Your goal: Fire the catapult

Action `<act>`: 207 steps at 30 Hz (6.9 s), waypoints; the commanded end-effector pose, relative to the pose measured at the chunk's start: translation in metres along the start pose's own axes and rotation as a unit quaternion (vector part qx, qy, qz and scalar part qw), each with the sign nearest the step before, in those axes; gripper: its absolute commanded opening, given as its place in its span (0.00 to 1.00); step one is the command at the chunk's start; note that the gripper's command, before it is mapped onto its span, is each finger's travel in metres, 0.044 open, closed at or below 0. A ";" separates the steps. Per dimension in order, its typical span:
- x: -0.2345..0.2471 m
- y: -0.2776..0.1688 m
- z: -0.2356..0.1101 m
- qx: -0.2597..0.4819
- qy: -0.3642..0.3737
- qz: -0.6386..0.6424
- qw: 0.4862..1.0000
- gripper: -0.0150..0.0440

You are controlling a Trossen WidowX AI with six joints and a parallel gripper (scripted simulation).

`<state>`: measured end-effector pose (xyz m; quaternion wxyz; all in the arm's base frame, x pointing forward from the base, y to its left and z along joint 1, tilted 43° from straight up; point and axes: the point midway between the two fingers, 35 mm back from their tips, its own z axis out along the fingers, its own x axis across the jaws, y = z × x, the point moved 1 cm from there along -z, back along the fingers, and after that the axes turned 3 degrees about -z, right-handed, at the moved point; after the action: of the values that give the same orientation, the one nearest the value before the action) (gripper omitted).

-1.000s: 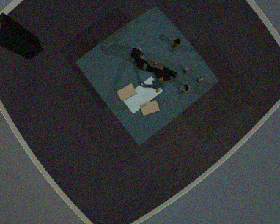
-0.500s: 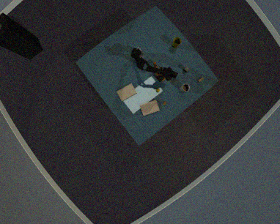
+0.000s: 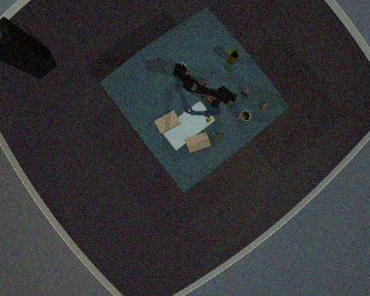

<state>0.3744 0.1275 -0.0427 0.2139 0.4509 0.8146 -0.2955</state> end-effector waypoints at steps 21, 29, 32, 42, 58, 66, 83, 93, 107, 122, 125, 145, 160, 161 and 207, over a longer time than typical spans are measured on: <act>0.004 0.005 0.025 -0.007 0.000 -0.009 1.000 0.25; 0.004 0.005 0.038 -0.007 0.000 -0.009 1.000 0.25; 0.004 0.004 0.043 -0.007 0.000 -0.009 1.000 0.25; 0.001 0.004 0.040 -0.004 0.003 -0.002 1.000 0.43; 0.002 0.006 -0.034 -0.004 0.006 -0.003 1.000 1.00; 0.005 0.005 -0.043 -0.003 0.003 -0.010 1.000 1.00; 0.002 0.001 -0.008 -0.007 0.001 -0.007 1.000 1.00; 0.002 0.001 0.002 -0.007 0.000 -0.007 1.000 1.00; 0.002 0.002 0.025 -0.007 0.000 -0.007 1.000 1.00; 0.002 0.001 0.045 -0.007 -0.001 -0.007 1.000 1.00; 0.000 0.002 0.042 -0.008 0.002 -0.001 1.000 0.91; 0.001 0.002 -0.005 -0.008 0.004 -0.002 1.000 0.25; 0.003 0.003 0.005 -0.008 0.003 -0.006 1.000 0.25; 0.003 0.003 0.006 -0.008 0.003 -0.007 1.000 0.25; 0.002 0.006 -0.001 -0.004 0.006 -0.005 1.000 1.00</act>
<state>0.3771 0.1054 -0.0668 0.2042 0.4472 0.8169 -0.3016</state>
